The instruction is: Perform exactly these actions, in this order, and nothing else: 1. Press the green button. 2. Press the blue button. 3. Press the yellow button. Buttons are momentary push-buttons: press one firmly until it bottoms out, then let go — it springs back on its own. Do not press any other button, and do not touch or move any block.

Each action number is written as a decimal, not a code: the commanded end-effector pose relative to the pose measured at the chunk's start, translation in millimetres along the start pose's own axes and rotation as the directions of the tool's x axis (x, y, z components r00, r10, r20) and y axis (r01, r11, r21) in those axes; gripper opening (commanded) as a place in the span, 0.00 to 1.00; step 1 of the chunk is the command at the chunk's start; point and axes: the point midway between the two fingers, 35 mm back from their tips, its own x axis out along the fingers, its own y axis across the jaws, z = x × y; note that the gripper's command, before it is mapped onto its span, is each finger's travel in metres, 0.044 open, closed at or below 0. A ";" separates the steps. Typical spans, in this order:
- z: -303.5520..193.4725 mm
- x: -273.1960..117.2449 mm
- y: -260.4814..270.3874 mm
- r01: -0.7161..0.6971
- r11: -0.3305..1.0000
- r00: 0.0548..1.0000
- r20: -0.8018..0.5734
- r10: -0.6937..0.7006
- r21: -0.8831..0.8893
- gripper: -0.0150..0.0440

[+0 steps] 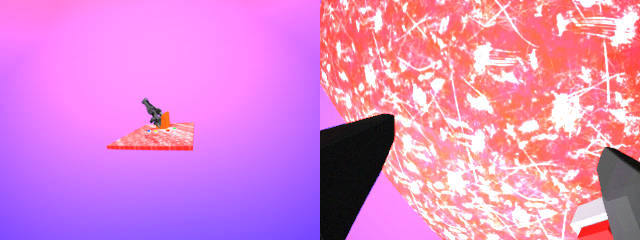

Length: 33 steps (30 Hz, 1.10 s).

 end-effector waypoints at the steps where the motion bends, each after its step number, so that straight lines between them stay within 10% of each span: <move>1: -71.8 1.2 -4.7 0.088 0.980 0.994 -0.053 -0.099 -0.179 0.93; 11: -230.2 -17.9 -76.6 0.318 0.658 0.918 0.049 -0.393 -0.683 0.93; 19: -258.3 -28.2 -111.1 0.391 0.480 0.878 0.161 -0.452 -0.785 0.93; 33: -247.4 26.0 -139.6 0.394 0.480 0.877 0.164 -0.452 -0.784 0.31</move>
